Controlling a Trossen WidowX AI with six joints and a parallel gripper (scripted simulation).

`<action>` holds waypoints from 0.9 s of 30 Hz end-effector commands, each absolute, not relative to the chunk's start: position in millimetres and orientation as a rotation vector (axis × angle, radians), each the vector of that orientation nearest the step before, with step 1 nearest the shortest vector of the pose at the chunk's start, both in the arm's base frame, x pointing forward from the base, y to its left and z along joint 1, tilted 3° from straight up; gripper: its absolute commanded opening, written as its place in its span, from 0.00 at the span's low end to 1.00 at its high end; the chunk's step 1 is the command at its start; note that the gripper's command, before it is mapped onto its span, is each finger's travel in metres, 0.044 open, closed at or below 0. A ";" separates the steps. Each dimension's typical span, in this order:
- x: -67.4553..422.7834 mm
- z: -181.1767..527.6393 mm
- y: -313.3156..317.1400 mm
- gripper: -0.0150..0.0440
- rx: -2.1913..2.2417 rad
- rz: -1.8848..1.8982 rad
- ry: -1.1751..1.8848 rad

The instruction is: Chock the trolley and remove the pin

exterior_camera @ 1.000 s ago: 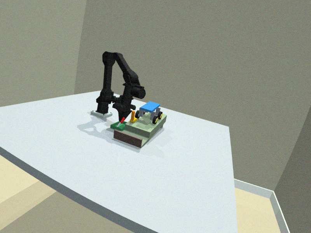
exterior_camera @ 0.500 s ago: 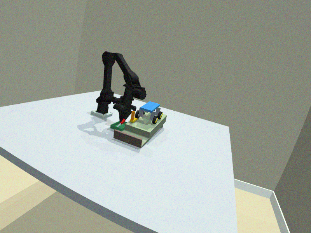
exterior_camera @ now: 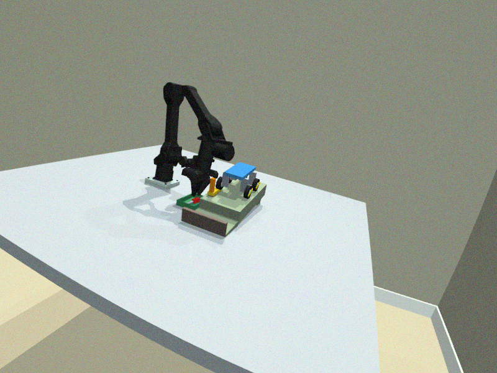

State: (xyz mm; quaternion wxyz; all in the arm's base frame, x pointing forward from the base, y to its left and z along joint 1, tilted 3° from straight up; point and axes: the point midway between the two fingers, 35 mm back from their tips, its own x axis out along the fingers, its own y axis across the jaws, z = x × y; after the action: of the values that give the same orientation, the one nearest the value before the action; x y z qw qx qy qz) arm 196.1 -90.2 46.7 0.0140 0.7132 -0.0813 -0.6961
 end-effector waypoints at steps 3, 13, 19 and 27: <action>196.2 45.9 -89.3 0.62 2.221 -2.168 -0.253; 196.2 45.9 -89.3 0.83 2.221 -2.168 -0.253; 195.0 65.4 -89.6 0.83 2.219 -2.171 -0.260; 194.2 86.6 -89.9 1.00 2.219 -2.171 -0.260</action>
State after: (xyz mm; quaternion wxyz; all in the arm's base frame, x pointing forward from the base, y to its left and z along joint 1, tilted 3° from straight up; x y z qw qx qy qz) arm 194.6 -89.4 76.9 0.0122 0.7113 -0.0819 -0.6980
